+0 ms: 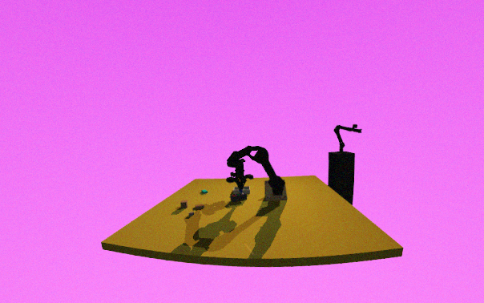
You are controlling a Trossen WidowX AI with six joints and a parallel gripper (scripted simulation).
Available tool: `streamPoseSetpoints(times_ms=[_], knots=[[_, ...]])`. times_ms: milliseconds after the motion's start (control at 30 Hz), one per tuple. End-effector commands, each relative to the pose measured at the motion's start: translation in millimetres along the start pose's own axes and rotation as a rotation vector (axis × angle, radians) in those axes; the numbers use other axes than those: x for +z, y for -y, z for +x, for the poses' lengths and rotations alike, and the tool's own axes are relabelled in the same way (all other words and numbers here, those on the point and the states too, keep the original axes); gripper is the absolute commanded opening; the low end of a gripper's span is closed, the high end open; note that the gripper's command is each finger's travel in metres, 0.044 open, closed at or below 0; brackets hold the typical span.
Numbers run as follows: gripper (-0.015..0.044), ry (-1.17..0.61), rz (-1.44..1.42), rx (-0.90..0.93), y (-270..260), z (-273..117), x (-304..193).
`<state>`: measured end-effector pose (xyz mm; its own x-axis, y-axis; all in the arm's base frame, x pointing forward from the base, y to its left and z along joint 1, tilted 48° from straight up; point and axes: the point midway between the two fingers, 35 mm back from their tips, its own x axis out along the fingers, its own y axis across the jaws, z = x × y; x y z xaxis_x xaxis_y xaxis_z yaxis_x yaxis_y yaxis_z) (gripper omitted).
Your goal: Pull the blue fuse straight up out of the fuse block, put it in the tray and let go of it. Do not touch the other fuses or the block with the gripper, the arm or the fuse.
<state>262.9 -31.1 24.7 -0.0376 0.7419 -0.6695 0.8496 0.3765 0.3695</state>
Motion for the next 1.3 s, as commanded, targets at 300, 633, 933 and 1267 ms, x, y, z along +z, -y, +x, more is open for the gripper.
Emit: streamPoseSetpoints(times_ms=[300, 633, 933, 1267], knots=[[0.0000, 0.007, -0.006, -0.002, -0.6, -16.1, 1.1], [0.0000, 0.007, -0.006, -0.003, -0.5, -25.1, 0.9], [0.0000, 0.013, -0.005, -0.005, 9.3, -30.9, 36.6], [0.0000, 0.019, -0.006, -0.006, 29.6, -35.0, 83.5]])
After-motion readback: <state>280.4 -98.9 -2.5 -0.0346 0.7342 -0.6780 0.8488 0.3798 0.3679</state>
